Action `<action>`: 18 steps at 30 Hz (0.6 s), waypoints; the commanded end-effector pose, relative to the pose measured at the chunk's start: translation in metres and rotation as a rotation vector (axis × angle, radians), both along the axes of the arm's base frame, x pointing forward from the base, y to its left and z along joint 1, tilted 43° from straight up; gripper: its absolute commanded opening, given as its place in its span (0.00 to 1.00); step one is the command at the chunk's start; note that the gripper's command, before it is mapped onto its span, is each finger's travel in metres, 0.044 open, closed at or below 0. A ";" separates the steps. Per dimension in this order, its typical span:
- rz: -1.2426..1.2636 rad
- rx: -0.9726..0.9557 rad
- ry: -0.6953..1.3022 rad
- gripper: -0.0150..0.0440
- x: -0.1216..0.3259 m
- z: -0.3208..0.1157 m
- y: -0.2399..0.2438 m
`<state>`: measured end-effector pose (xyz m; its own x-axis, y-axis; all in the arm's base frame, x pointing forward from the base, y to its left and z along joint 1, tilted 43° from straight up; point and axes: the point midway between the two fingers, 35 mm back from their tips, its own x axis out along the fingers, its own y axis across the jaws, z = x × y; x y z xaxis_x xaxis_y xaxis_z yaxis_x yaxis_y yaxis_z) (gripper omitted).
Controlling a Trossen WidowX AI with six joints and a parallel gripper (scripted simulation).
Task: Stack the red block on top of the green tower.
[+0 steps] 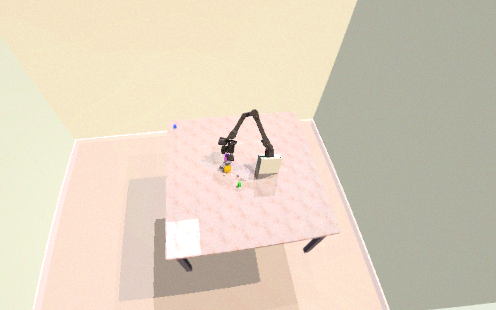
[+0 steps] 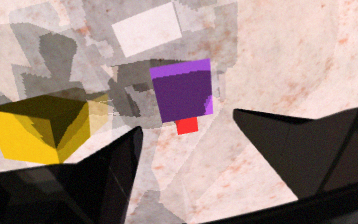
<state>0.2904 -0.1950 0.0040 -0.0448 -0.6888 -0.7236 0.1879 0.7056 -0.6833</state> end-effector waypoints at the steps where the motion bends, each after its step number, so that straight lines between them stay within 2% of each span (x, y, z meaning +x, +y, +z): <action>1: 0.001 0.004 0.009 1.00 -0.002 -0.008 -0.005; 18: 0.001 0.004 0.009 1.00 -0.003 -0.011 -0.008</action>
<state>0.2877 -0.2030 -0.0062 -0.0517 -0.6877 -0.7242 0.1843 0.7061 -0.6837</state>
